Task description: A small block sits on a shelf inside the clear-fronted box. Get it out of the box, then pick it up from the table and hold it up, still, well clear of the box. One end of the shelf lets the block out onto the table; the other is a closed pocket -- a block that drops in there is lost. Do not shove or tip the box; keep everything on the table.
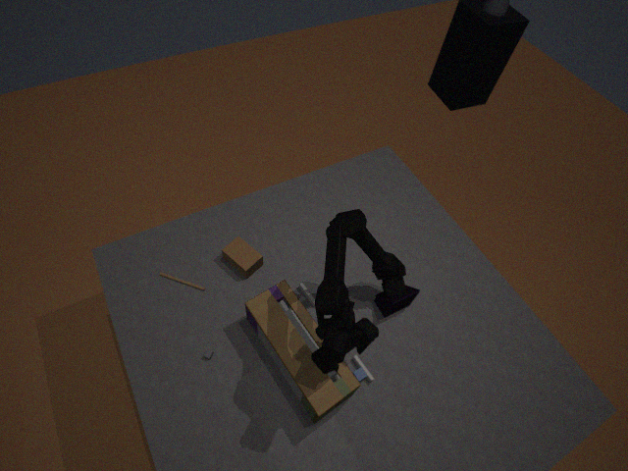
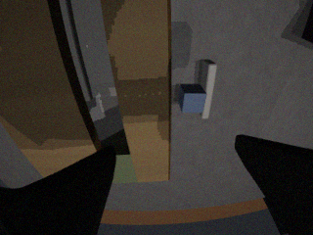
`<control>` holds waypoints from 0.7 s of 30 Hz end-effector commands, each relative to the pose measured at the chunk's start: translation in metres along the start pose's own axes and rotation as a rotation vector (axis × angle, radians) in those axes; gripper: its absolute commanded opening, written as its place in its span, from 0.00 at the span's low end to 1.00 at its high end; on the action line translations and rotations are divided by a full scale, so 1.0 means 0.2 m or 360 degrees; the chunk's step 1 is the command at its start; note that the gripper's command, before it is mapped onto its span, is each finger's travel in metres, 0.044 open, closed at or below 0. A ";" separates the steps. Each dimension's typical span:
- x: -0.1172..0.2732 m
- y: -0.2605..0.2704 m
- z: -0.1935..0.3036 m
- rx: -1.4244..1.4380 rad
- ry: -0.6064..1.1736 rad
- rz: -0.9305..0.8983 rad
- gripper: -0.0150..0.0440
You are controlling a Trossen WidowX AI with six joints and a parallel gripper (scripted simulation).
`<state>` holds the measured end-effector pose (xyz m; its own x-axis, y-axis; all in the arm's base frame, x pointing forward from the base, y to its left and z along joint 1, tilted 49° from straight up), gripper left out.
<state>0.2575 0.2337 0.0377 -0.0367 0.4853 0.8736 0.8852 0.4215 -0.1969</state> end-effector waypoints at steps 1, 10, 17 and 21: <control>0.00 -0.01 0.01 0.0033 -0.0006 -0.0005 0.89; -0.01 -0.07 0.13 0.1457 -0.0180 -0.0007 0.74; -0.02 -0.11 0.20 0.2579 -0.0320 0.0095 0.74; -0.02 -0.12 0.22 0.2905 -0.0370 0.0147 0.74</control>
<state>0.2349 0.2469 0.0306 -0.1243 0.5279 0.8402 0.1378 0.8477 -0.5122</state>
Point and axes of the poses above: the point midway between the two fingers, 35 mm back from their tips, its own x axis back along the fingers, its own y axis across the jaws, z = x × y, the point moved 7 cm from there along x, back along the fingers, and after that the axes turned 13 degrees about x, right-handed, at the moved point
